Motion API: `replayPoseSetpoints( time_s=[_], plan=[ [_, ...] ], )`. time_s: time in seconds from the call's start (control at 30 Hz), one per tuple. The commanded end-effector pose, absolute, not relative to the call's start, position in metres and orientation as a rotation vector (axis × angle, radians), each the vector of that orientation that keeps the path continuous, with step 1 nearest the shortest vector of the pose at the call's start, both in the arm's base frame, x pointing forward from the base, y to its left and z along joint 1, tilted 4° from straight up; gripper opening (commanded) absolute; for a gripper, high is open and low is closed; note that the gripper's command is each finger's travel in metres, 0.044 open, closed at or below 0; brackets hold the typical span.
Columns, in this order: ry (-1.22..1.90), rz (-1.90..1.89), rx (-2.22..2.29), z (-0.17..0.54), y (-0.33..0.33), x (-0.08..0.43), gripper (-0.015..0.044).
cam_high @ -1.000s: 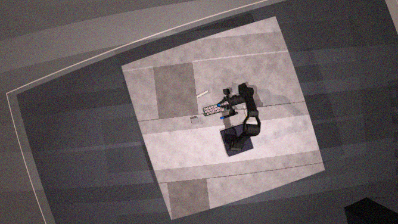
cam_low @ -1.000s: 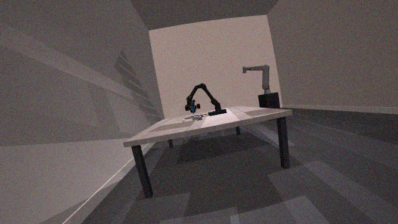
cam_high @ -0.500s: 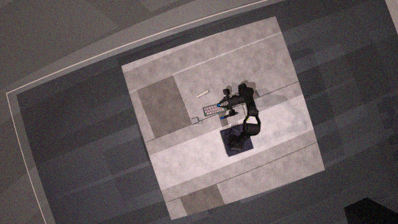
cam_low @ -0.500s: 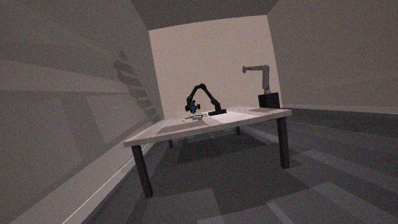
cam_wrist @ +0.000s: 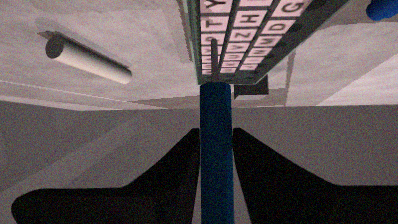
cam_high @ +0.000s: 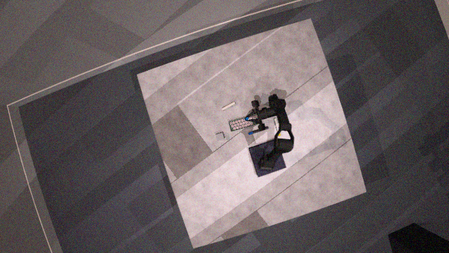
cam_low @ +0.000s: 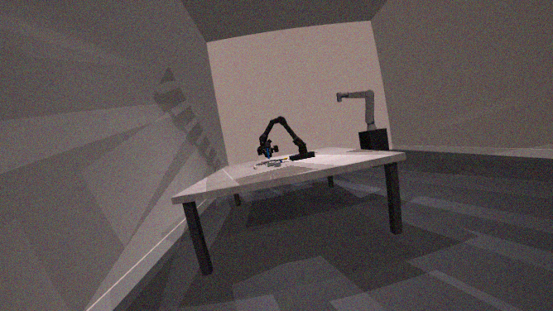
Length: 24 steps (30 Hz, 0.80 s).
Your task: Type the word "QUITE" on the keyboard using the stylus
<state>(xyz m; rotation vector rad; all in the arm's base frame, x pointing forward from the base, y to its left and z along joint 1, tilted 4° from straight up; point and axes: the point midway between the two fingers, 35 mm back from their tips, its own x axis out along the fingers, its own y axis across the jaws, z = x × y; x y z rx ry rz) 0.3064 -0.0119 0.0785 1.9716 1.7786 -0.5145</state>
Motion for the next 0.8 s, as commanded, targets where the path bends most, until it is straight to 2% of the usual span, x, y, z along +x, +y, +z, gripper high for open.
replayPoseSetpoints(
  time_s=[0.0, 0.77],
  plan=[
    [1.781, -0.516, 1.965, 0.0754, -0.0120, 0.3053, 0.0081],
    [1.781, -0.516, 1.965, 0.0678, -0.0125, 0.3057, 0.0081]
  ],
)
